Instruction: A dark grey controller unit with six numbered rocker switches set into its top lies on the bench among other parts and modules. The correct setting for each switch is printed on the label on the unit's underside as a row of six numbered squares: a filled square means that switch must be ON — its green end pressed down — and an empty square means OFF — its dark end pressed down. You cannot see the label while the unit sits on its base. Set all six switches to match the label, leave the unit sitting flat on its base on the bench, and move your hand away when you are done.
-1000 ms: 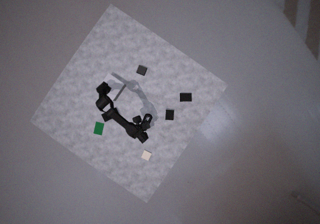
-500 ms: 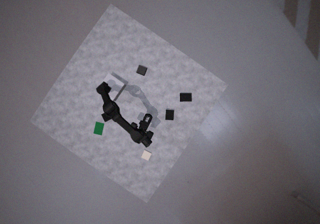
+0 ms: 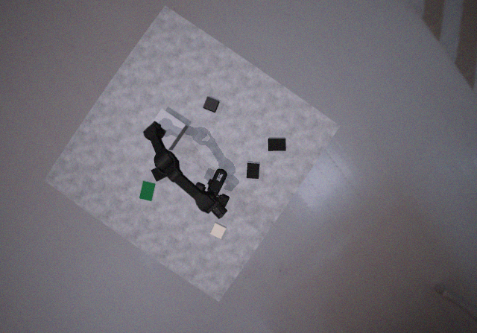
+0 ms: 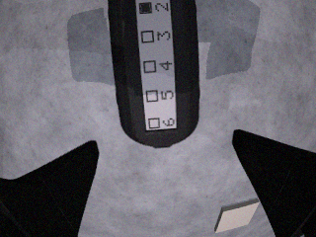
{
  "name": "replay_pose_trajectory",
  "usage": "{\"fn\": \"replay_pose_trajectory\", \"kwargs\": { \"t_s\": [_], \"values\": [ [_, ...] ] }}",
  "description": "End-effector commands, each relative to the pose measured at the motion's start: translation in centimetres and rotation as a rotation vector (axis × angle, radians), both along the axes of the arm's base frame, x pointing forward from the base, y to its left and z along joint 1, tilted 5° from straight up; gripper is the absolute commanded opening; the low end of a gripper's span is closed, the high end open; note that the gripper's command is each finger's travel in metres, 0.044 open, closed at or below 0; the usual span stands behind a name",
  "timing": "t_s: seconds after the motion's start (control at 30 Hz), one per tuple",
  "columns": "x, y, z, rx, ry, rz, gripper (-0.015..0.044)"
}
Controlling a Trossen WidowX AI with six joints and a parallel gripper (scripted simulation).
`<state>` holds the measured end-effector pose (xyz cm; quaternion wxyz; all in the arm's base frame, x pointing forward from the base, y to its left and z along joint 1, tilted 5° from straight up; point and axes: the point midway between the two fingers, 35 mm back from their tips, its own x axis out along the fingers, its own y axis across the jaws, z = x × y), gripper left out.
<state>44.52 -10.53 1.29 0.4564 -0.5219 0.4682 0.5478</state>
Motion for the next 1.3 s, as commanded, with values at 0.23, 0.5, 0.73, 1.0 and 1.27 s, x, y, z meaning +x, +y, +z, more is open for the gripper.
{"fn": "replay_pose_trajectory", "kwargs": {
  "t_s": [0.23,0.5,0.73,1.0,1.27],
  "values": [
    [-0.2,-0.1,-1.9,-0.004,0.005,0.003,0.0440],
    [-0.2,0.0,-3.2,-0.004,0.004,0.003,0.0440],
    [-0.4,0.0,-4.4,-0.004,0.004,0.003,0.0440],
    [-0.4,0.0,-4.8,-0.004,0.003,0.003,0.0335],
    [-0.4,0.0,-4.8,-0.004,0.003,0.003,0.0326]
  ]
}}
